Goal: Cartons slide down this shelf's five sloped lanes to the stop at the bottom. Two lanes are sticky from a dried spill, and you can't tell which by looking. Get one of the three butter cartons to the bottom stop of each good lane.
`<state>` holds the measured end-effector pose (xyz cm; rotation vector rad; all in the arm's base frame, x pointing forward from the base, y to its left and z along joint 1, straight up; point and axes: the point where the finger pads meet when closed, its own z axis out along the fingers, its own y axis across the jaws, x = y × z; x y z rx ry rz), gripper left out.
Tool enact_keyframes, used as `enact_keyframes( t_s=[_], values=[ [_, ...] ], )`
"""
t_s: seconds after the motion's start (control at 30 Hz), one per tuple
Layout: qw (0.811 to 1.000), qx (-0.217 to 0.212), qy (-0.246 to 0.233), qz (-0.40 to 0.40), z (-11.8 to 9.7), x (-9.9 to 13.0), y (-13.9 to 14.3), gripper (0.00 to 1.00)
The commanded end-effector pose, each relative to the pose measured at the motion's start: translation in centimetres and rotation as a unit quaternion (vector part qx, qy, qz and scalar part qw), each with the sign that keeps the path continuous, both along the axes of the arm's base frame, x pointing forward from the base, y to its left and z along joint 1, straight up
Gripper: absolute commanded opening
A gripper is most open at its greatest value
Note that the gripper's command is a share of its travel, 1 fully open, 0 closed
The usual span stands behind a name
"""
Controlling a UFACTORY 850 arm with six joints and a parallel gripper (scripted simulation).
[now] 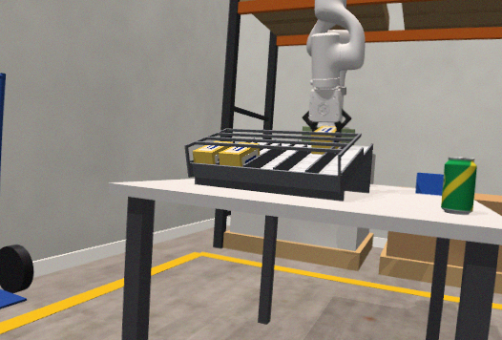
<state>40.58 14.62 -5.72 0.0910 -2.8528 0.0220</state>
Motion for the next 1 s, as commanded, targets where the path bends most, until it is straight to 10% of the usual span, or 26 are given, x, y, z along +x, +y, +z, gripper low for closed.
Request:
enact_keyframes(
  t_s=[0.0, 0.53, 0.57, 0.97],
  values=[
    [1.000, 0.000, -0.001, 0.000, 0.06, 0.10, -0.06, 0.00],
    [1.000, 0.000, -0.001, 0.000, 0.06, 0.10, -0.06, 0.00],
    [1.000, 0.000, -0.001, 0.000, 0.06, 0.10, -0.06, 0.75],
    [1.000, 0.000, -0.001, 0.000, 0.06, 0.10, -0.06, 0.75]
  ],
)
